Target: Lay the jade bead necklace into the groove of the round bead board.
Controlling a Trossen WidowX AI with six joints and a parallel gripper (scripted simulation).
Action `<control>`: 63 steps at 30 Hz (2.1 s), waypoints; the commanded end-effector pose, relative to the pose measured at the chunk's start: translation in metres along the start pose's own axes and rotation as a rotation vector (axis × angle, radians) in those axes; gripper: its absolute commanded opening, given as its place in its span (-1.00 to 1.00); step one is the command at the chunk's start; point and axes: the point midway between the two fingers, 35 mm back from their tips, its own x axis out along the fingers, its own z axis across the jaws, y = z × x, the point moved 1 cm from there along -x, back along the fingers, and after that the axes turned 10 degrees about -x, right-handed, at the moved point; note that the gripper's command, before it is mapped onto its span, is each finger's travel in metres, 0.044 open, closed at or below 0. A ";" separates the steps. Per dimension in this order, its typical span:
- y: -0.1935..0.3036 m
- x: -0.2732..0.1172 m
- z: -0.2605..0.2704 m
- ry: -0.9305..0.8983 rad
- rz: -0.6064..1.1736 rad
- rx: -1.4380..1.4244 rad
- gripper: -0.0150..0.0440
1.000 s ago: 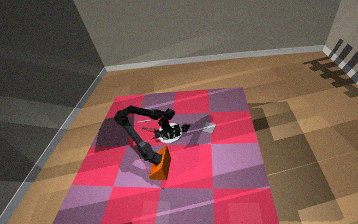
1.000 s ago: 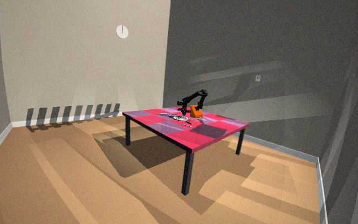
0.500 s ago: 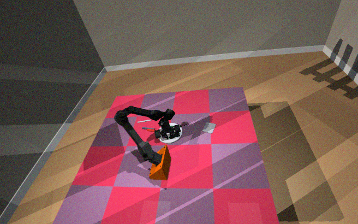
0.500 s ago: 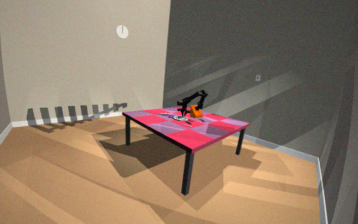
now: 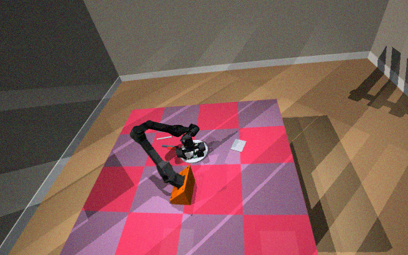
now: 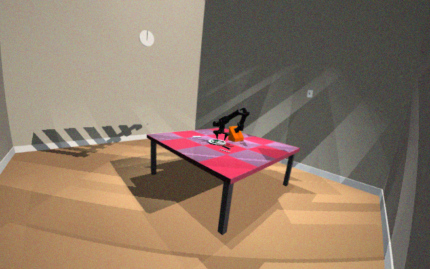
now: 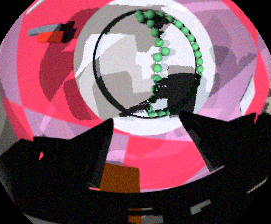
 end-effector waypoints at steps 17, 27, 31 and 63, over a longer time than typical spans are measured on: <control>0.000 -0.002 -0.001 0.002 -0.002 -0.003 1.00; -0.004 -0.011 -0.002 0.003 -0.002 0.013 0.73; -0.011 -0.034 -0.004 0.004 -0.001 0.050 0.38; -0.011 0.005 -0.004 0.002 -0.003 0.052 -0.08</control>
